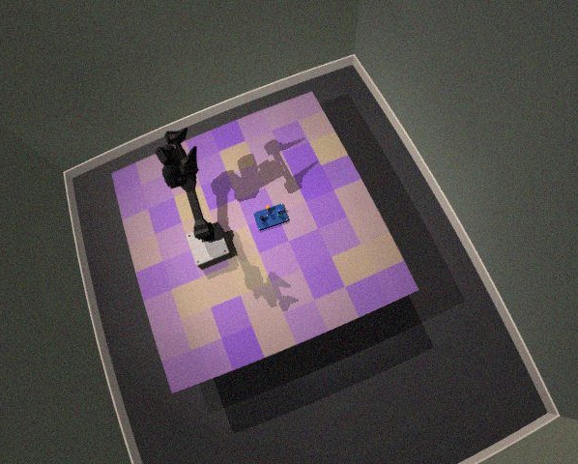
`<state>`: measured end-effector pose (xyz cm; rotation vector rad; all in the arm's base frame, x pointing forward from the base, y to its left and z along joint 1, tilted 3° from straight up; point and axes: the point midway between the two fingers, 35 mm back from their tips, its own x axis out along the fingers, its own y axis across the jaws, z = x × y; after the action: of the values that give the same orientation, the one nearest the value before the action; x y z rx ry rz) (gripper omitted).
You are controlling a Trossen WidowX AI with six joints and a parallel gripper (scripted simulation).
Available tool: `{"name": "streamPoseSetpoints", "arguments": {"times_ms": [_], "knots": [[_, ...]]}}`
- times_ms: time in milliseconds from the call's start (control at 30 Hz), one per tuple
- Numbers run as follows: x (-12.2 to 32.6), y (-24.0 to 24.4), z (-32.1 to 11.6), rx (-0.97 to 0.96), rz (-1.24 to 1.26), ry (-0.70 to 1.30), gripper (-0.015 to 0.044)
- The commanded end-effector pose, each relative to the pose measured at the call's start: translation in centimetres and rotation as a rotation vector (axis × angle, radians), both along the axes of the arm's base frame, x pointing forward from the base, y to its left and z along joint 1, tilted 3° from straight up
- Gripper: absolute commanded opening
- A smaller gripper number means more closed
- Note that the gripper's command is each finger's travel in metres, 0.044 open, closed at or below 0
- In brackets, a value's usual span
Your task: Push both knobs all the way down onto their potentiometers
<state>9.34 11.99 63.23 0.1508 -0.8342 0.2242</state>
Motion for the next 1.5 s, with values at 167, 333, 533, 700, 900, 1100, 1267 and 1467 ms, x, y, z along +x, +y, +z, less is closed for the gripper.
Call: {"name": "streamPoseSetpoints", "arguments": {"times_ms": [167, 333, 533, 700, 900, 1100, 1267, 1467], "knots": [[-0.5, -2.4, 0.5, 0.046, 0.001, -0.021, 0.0243], [-0.9, -5.1, 1.0, 0.098, -0.006, -0.039, 0.0111], [-0.7, -8.6, 1.0, 0.160, -0.023, -0.041, 0.0000], [0.1, -11.8, 0.5, 0.205, -0.038, -0.013, 0.0000], [0.9, -14.8, 0.0, 0.266, -0.056, 0.000, 0.0000], [2.1, -17.7, -0.7, 0.325, -0.076, 0.025, 0.0000], [3.4, -20.0, -1.7, 0.372, -0.095, 0.057, 0.0000], [5.0, -21.8, -2.9, 0.402, -0.113, 0.102, 0.0000]]}}
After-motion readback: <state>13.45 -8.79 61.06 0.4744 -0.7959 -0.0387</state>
